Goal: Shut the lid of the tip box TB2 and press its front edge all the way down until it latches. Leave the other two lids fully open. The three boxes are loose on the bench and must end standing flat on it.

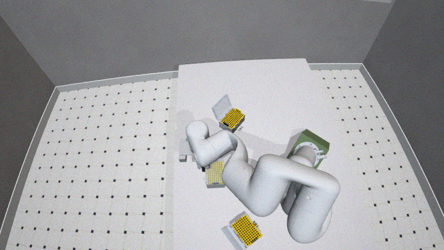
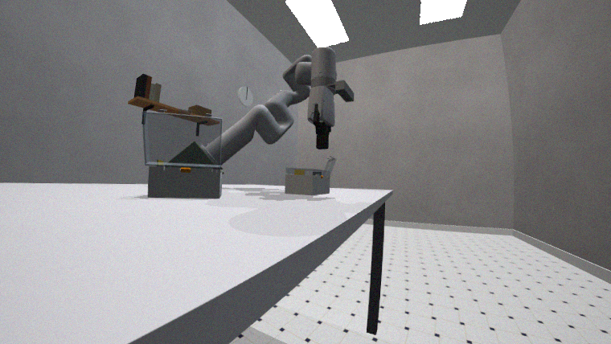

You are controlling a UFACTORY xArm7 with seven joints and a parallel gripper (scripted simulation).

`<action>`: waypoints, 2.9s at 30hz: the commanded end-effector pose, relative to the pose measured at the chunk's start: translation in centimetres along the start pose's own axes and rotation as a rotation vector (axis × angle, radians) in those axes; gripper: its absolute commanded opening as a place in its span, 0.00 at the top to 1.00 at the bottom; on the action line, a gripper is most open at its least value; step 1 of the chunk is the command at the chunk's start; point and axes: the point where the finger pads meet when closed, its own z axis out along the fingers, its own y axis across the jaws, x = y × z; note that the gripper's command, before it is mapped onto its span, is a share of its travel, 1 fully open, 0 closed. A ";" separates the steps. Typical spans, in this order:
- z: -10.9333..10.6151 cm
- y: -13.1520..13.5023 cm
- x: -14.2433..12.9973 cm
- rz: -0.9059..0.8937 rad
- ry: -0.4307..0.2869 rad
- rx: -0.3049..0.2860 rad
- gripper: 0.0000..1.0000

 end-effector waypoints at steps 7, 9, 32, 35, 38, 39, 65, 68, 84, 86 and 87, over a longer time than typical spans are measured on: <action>-0.5 0.1 0.1 0.000 0.004 -0.002 1.00; -0.9 0.1 0.1 0.000 0.004 -0.002 1.00; -4.7 0.0 0.1 0.000 0.004 -0.002 1.00; -5.3 0.0 0.1 0.000 0.004 -0.002 1.00; -5.6 0.0 0.1 0.000 0.004 -0.002 1.00; -5.6 0.0 0.1 0.000 0.004 -0.002 1.00; -5.6 0.0 0.1 0.000 0.003 -0.002 1.00; -5.6 0.0 0.1 0.000 0.003 -0.002 1.00; -3.9 0.0 -1.6 0.000 0.003 -0.002 1.00; -3.5 0.0 -1.9 0.000 0.003 -0.002 1.00; -3.3 0.0 -2.1 0.000 0.003 -0.002 1.00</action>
